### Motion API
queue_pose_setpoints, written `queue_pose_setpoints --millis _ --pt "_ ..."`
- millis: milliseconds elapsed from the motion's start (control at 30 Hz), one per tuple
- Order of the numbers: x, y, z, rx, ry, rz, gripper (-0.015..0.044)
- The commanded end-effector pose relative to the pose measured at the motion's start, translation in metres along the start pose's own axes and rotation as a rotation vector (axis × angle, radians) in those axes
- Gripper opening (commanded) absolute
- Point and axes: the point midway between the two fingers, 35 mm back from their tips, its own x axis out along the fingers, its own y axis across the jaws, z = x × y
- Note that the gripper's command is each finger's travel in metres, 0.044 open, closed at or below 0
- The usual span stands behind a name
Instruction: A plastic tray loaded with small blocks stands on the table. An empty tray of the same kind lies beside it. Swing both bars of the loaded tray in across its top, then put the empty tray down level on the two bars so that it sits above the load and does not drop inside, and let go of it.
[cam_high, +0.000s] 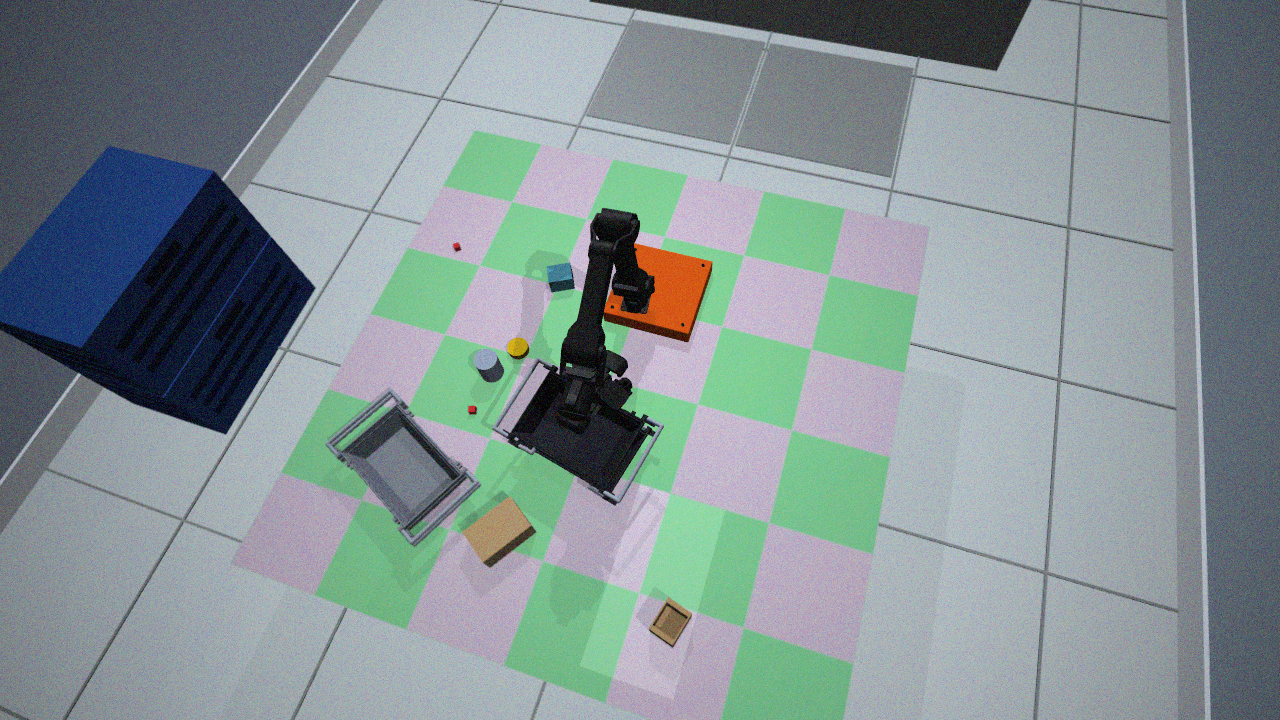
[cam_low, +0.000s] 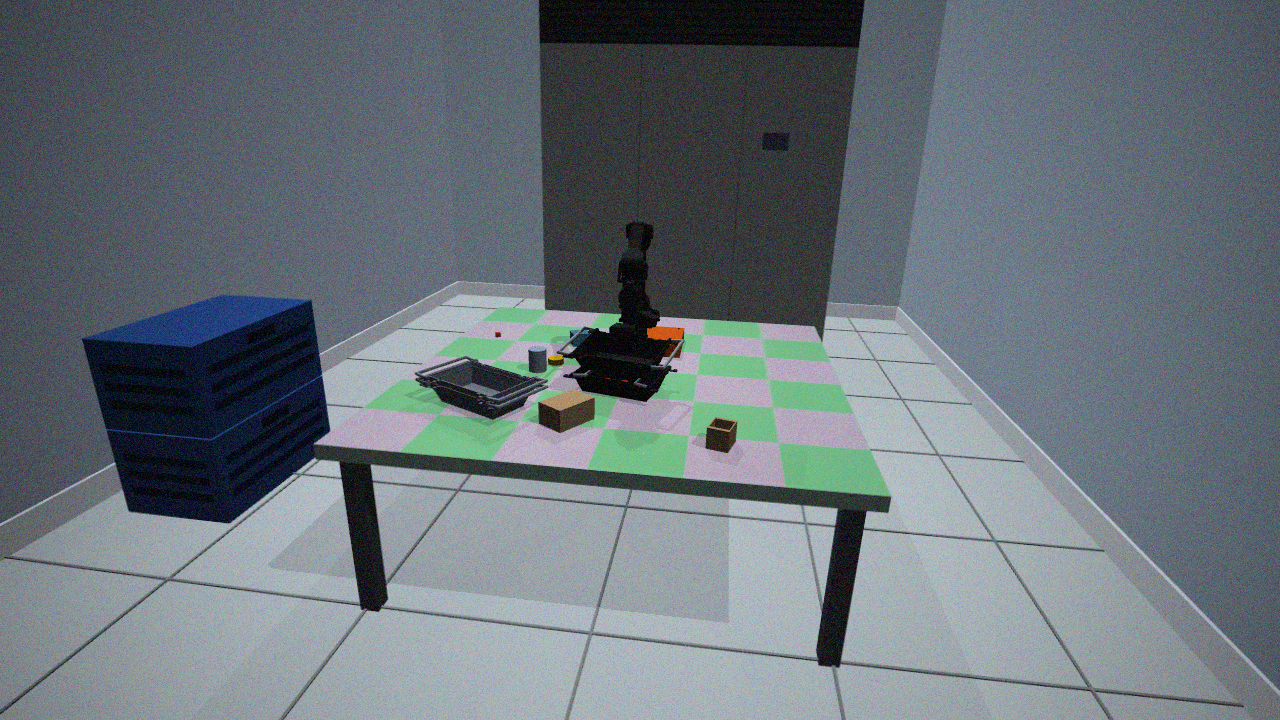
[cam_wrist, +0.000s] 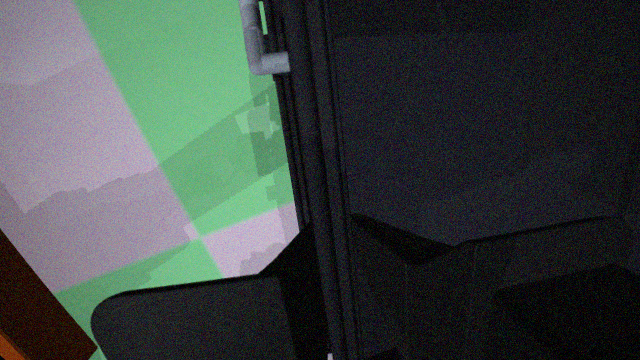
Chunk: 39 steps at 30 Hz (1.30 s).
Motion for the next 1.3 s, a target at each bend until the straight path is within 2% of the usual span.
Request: queue_pose_setpoints --millis 0,667,1267 --pt "0.007 0.005 0.000 0.002 0.001 0.030 0.0000" --pt "0.000 0.000 0.000 0.000 0.000 0.001 0.0000" --pt "0.014 0.007 0.000 0.002 0.001 0.030 0.0000"
